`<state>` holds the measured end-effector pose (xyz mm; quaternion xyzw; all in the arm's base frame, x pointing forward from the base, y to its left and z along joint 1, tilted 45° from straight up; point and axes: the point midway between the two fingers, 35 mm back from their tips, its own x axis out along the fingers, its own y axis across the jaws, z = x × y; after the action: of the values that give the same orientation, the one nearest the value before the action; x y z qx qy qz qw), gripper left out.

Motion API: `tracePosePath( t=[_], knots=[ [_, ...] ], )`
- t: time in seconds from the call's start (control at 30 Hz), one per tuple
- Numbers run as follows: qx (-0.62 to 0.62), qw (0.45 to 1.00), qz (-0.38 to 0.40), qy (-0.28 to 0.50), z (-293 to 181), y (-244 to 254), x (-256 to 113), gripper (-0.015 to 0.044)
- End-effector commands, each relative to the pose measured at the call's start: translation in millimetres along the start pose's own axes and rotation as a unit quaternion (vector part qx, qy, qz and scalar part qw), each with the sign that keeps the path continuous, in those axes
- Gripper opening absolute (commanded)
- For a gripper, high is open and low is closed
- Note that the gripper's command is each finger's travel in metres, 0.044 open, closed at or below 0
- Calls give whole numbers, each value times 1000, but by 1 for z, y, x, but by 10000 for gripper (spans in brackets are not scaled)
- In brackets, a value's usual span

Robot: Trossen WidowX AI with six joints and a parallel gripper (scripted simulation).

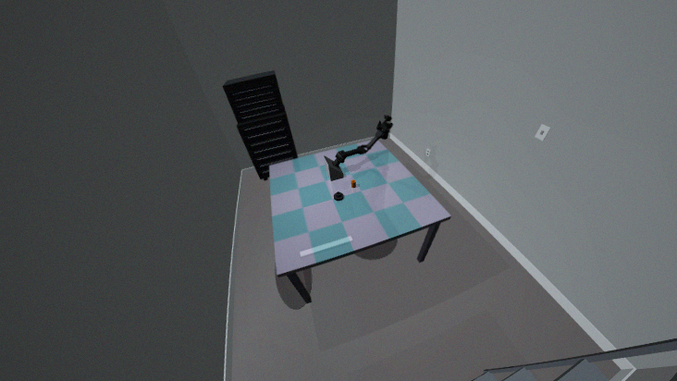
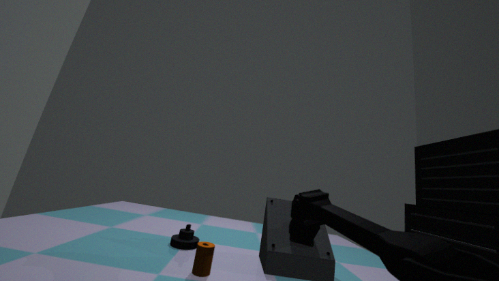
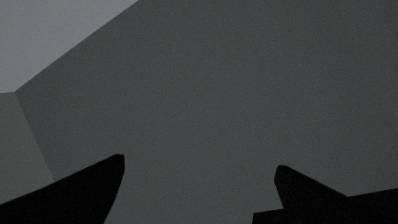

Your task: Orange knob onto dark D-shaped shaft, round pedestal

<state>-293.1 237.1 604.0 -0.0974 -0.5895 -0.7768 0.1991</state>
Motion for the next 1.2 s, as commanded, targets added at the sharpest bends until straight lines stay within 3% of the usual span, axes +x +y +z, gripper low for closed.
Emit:
tracePosePath(
  t=[0.0,0.13,0.3,0.7,1.17],
  knots=[
    [0,1000,0,0,0,0,0,426],
    [-18,1000,20,-1,-10,16,2,440],
    [-75,993,95,-2,-46,71,4,440],
    [-161,961,225,-3,-110,148,-17,440],
    [-228,839,484,94,-276,266,-122,440]
  ],
)
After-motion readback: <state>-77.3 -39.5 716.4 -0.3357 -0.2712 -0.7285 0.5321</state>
